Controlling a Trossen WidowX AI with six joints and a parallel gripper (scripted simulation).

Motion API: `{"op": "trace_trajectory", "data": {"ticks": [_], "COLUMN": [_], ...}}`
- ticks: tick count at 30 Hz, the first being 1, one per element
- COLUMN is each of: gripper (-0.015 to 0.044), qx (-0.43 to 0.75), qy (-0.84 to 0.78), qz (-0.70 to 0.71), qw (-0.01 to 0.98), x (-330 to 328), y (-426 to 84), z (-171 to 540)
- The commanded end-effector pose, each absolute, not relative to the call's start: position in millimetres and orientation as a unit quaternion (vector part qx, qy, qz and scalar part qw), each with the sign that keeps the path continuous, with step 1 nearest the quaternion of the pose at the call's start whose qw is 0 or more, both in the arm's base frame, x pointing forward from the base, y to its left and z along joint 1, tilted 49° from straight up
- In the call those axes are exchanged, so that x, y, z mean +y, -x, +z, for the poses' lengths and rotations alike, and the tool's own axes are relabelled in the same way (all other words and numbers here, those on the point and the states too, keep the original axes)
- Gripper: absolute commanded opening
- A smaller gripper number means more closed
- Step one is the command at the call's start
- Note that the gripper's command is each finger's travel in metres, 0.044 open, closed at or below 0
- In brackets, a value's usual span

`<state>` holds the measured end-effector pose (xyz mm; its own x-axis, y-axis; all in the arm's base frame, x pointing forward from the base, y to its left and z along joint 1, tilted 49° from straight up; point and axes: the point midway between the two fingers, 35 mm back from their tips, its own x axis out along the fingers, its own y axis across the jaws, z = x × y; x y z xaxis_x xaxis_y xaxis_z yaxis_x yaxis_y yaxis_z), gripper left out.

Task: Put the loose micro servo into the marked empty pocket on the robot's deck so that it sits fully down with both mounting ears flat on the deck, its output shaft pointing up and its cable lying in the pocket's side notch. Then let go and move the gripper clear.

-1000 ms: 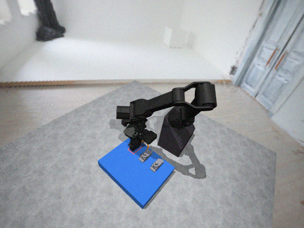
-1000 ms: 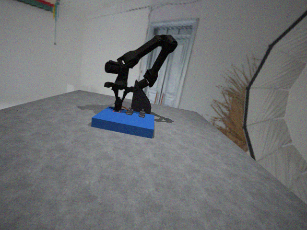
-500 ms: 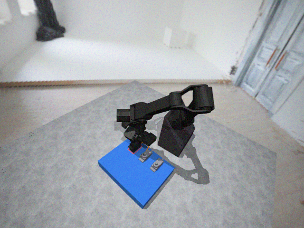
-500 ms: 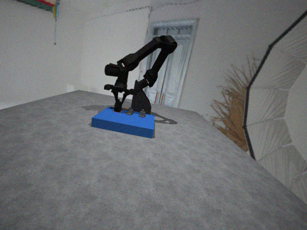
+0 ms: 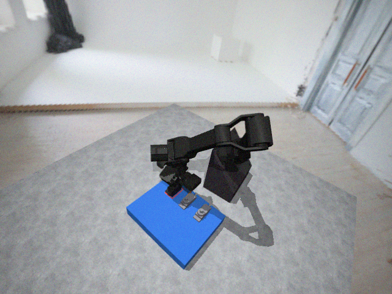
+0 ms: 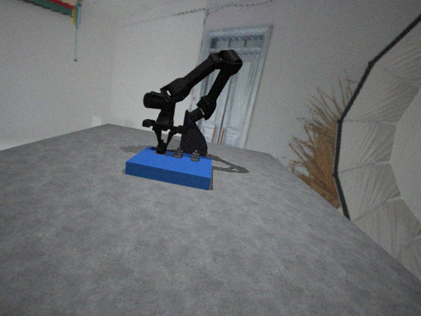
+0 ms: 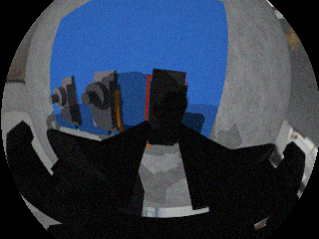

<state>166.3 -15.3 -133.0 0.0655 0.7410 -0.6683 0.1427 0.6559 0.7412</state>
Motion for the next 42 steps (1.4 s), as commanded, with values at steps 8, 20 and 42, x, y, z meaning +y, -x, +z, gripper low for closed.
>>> {"op": "trace_trajectory", "data": {"ticks": [8, 20, 42], "gripper": [0.0000, 0.0053, 0.0345], "qx": [0.641, 0.641, 0.640], "qy": [-0.347, -0.347, -0.348], "qz": [0.231, 0.231, 0.229], "qw": [0.645, 0.644, 0.646], "x": [-7, -1, -46], "y": [-168, -167, -194], "z": [-140, -145, -118]}}
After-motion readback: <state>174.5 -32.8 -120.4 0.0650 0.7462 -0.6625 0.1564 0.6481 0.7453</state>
